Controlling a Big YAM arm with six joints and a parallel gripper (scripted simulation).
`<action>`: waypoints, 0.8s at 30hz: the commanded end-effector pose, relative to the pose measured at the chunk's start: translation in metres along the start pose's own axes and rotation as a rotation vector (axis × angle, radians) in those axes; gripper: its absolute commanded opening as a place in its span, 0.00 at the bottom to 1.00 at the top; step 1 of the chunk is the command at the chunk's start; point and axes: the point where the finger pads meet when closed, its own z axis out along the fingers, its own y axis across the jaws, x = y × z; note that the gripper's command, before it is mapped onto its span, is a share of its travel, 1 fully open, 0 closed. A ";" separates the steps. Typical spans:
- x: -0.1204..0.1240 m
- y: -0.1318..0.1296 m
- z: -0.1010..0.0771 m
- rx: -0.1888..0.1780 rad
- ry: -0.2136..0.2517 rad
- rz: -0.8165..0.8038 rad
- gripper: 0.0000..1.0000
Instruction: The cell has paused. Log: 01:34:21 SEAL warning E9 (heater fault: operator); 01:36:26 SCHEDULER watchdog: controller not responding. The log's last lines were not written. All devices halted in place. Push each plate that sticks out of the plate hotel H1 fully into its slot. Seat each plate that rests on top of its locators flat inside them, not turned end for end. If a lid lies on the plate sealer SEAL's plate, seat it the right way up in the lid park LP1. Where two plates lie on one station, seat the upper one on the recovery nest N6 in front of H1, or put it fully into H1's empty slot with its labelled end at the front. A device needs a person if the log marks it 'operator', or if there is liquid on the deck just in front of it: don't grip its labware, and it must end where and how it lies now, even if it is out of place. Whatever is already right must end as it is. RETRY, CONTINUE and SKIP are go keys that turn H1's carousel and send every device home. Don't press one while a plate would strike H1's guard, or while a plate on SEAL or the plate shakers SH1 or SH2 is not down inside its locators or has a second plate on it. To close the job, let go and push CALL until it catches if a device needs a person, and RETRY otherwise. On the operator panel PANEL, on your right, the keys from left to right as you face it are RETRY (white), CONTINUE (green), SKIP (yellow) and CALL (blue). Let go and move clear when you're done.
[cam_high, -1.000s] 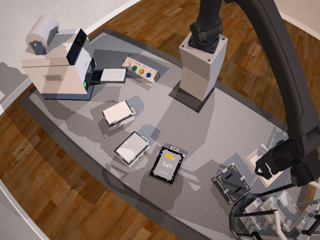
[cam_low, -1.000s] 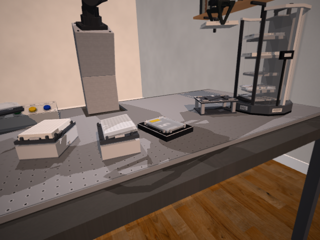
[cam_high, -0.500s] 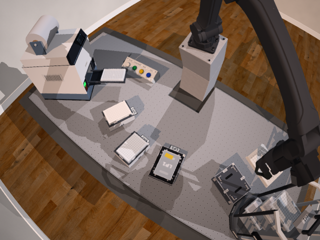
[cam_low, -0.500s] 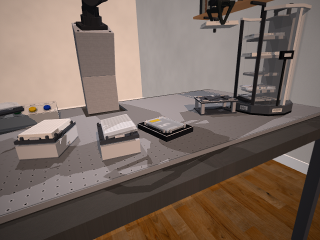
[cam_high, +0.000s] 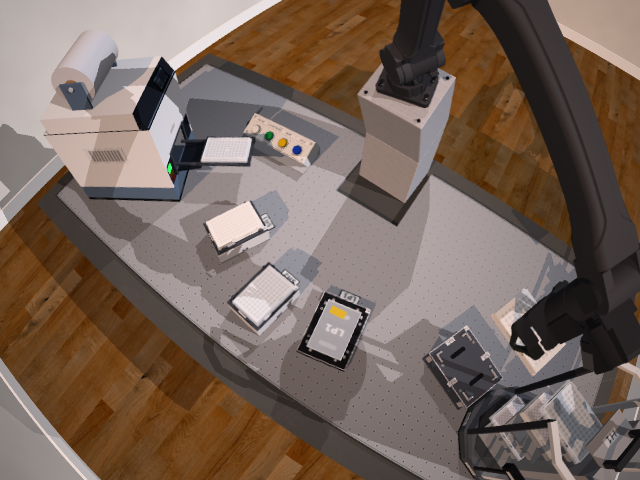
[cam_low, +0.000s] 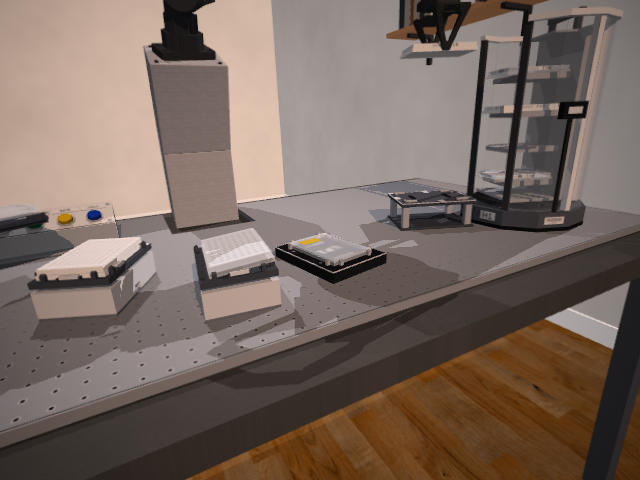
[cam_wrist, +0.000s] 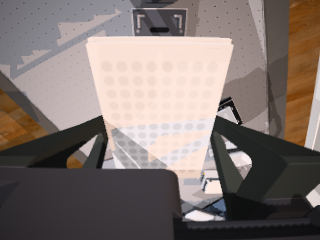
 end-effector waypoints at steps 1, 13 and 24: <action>-0.019 -0.011 0.000 0.005 -0.034 0.013 0.84; -0.001 -0.003 0.022 -0.001 0.004 -0.003 0.84; -0.005 0.003 0.021 -0.001 -0.014 -0.011 0.84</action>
